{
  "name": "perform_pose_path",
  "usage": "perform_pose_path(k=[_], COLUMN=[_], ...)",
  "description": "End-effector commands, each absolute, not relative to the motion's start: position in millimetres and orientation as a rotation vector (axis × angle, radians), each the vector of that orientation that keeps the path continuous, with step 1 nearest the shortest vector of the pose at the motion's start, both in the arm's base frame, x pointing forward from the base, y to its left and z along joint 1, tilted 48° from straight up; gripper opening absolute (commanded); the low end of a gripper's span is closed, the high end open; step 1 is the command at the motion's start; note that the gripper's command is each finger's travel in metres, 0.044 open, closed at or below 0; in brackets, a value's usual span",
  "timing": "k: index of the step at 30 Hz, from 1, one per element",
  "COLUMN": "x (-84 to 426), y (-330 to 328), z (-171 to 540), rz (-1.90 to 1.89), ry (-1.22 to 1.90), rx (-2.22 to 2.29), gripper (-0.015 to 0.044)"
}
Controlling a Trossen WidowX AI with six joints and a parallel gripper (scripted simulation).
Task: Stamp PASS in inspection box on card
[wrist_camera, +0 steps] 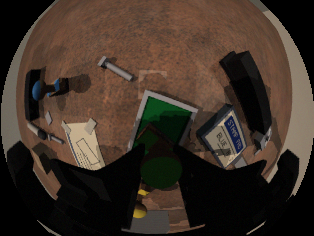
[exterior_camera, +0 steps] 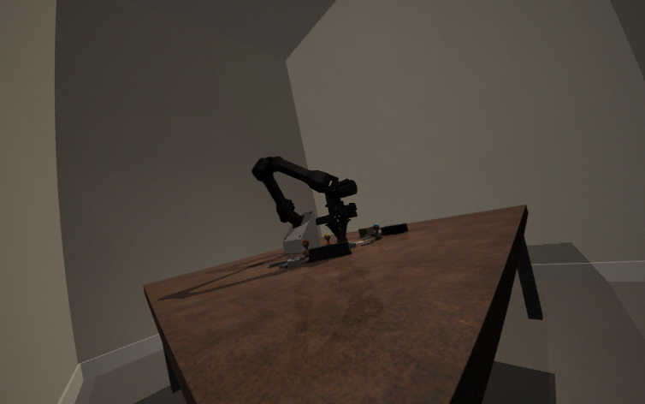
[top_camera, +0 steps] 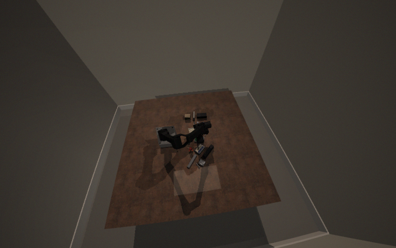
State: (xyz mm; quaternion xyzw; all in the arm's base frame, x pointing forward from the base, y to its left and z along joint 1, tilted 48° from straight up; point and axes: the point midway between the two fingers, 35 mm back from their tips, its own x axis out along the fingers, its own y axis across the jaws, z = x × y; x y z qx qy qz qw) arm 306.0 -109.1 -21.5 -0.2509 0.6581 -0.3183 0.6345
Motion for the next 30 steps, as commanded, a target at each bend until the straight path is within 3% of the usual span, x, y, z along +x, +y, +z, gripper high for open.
perform_pose_path(k=[1,30], x=[305.9,305.7], y=[-110.2,-112.6], z=[-21.9,-24.1], rz=[-0.730,-0.730], ry=[1.502,1.502], rx=[-0.577,-0.577], gripper=[0.0000,0.0000])
